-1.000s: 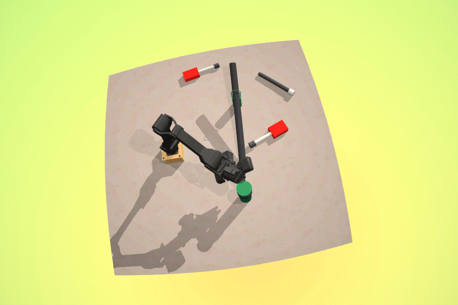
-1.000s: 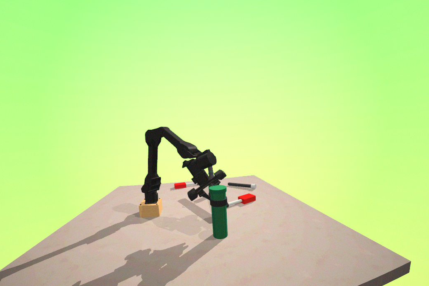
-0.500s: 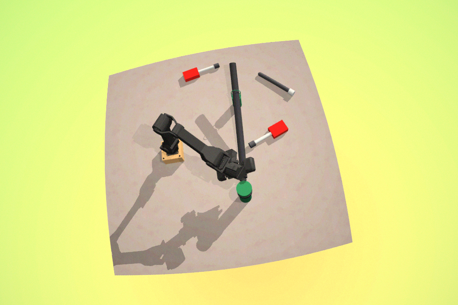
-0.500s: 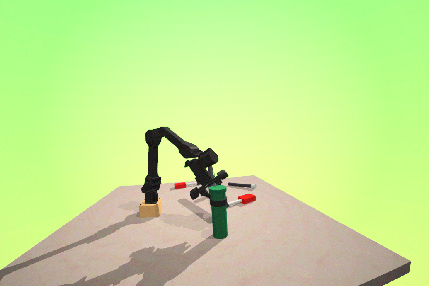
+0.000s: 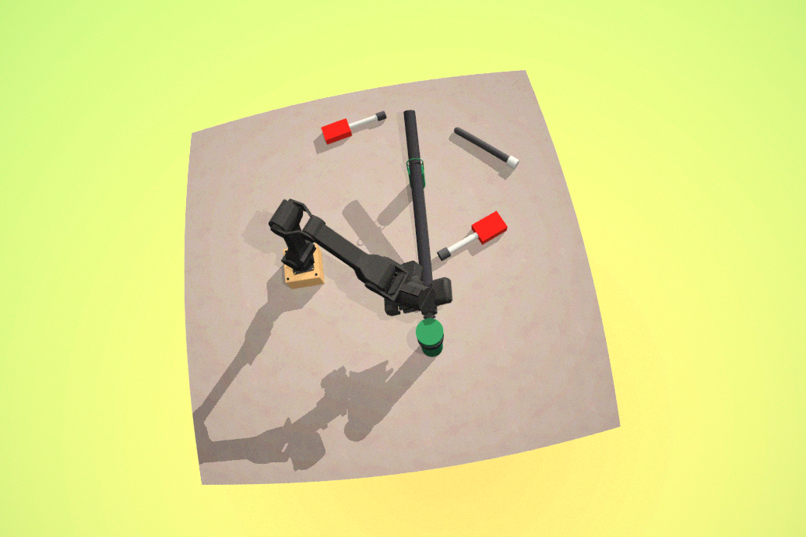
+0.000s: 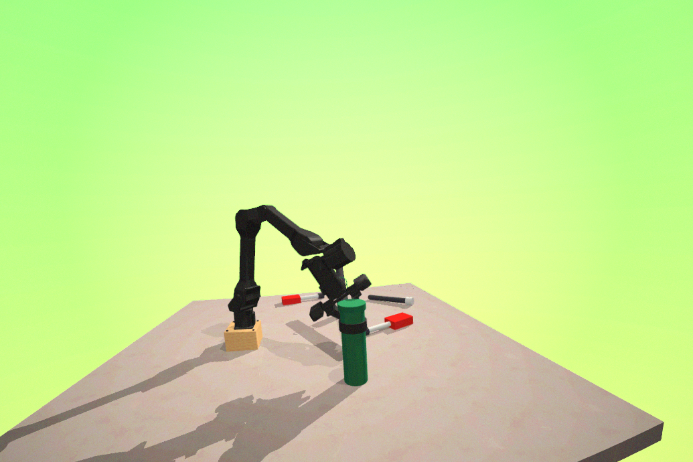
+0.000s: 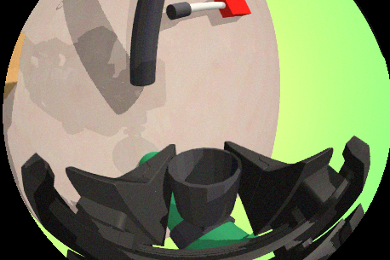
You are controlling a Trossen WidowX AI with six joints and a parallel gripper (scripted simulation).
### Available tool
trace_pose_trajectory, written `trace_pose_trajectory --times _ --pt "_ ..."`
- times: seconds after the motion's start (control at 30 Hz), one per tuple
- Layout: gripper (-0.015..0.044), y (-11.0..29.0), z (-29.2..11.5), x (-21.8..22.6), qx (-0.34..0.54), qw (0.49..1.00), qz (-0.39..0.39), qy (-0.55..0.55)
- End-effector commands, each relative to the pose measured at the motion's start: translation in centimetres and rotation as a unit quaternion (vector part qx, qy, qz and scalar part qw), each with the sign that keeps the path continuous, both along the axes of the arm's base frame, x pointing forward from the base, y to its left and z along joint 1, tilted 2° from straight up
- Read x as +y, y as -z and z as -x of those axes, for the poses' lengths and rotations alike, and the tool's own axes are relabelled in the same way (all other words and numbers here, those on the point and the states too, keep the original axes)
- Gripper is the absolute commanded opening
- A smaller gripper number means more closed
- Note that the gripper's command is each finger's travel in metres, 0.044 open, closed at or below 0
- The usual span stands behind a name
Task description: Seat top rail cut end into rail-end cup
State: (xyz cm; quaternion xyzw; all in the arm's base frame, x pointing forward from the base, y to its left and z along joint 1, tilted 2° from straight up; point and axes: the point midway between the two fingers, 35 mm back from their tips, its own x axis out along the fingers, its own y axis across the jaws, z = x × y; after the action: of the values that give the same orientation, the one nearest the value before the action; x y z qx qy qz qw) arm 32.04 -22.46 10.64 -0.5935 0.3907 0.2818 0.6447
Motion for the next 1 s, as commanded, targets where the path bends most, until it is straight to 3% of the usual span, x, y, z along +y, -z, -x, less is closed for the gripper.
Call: trace_pose_trajectory --times 0.0,0.73,0.97 --pt "0.0 -0.05 -0.08 -0.08 -0.002 1.0 0.0 0.003" --pt "0.0 0.0 0.14 0.01 -0.001 1.0 -0.001 -0.011" --pt "0.0184 0.0 0.14 0.01 -0.001 1.0 -0.001 -0.011"
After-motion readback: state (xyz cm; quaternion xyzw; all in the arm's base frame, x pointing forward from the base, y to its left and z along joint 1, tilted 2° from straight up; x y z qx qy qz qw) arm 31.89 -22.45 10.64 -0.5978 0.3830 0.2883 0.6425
